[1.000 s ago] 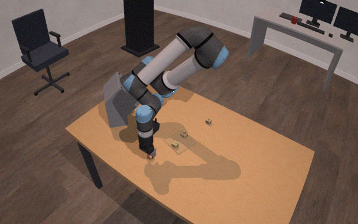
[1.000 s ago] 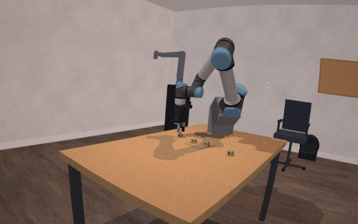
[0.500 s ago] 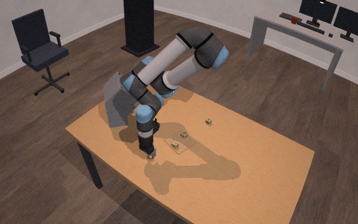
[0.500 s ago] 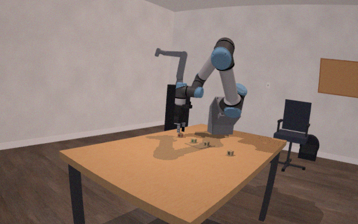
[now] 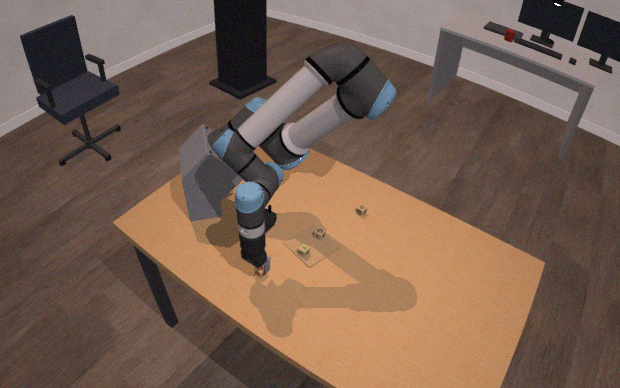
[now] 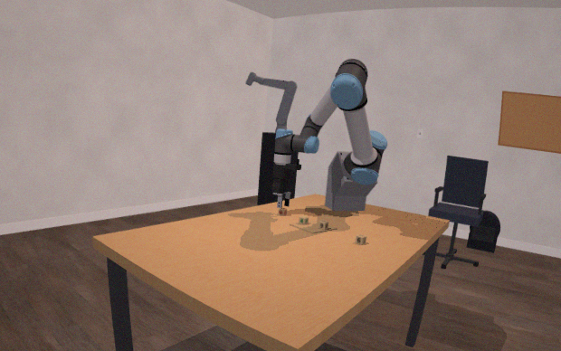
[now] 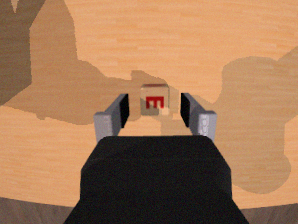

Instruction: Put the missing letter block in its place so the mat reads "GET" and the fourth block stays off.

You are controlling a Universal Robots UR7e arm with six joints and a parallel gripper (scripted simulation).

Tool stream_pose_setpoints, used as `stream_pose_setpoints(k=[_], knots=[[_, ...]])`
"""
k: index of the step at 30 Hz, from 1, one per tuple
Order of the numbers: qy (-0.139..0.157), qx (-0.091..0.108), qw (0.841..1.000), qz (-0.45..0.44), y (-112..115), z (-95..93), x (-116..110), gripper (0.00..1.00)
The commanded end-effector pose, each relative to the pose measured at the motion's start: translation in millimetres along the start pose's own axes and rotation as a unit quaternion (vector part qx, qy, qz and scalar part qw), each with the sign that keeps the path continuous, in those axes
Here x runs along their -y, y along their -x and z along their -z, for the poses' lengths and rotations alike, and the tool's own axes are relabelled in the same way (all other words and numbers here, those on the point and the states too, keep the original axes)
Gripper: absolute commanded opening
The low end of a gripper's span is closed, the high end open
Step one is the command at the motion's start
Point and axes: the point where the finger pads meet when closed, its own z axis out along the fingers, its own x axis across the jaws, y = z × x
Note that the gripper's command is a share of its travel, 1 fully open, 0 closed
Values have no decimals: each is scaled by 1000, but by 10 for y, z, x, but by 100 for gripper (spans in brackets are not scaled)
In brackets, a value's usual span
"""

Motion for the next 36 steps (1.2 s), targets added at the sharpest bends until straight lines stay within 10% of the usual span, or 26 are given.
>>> stream_pose_setpoints(k=[1, 36], knots=[[0, 0, 1000, 0, -2, 3, -4, 100], [0, 0, 1000, 0, -2, -367, -4, 100]])
